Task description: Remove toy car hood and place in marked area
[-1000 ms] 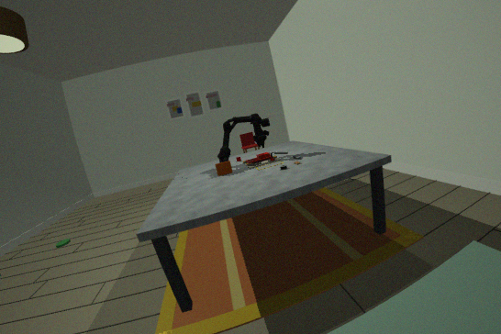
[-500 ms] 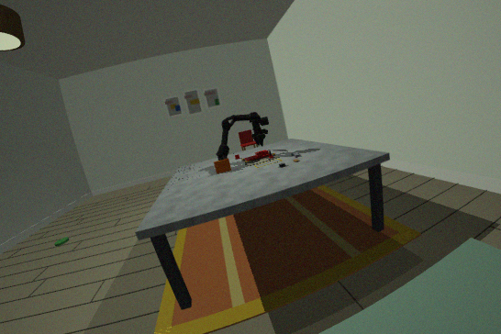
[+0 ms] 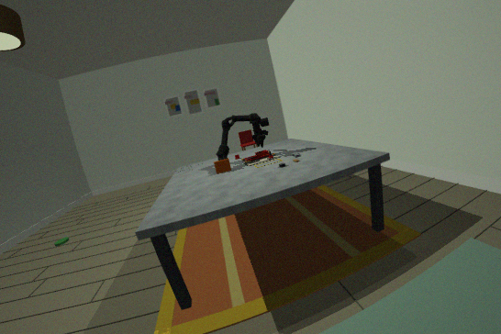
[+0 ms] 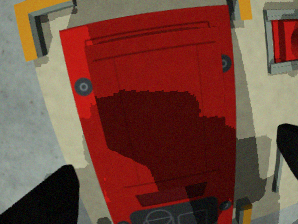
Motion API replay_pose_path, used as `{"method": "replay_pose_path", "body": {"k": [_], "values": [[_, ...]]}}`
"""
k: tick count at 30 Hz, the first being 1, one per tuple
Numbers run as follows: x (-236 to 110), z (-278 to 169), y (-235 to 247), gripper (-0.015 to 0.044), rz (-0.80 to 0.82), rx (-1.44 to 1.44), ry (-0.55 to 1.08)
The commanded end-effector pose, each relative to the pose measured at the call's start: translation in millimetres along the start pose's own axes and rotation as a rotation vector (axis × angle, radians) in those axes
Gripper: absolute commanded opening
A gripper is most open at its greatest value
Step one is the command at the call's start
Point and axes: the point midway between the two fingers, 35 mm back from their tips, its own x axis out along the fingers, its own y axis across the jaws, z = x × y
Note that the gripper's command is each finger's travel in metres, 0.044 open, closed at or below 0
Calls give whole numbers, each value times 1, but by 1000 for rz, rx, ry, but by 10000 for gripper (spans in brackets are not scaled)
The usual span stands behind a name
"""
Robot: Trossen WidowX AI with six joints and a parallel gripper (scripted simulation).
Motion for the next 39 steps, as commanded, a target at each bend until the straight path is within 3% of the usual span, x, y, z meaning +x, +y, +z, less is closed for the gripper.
{"method": "replay_pose_path", "body": {"k": [1, 39], "values": [[2, 0, 0, 440, 3, 3, -3], [23, -1, 1, 440, 4, 3, -3]]}}
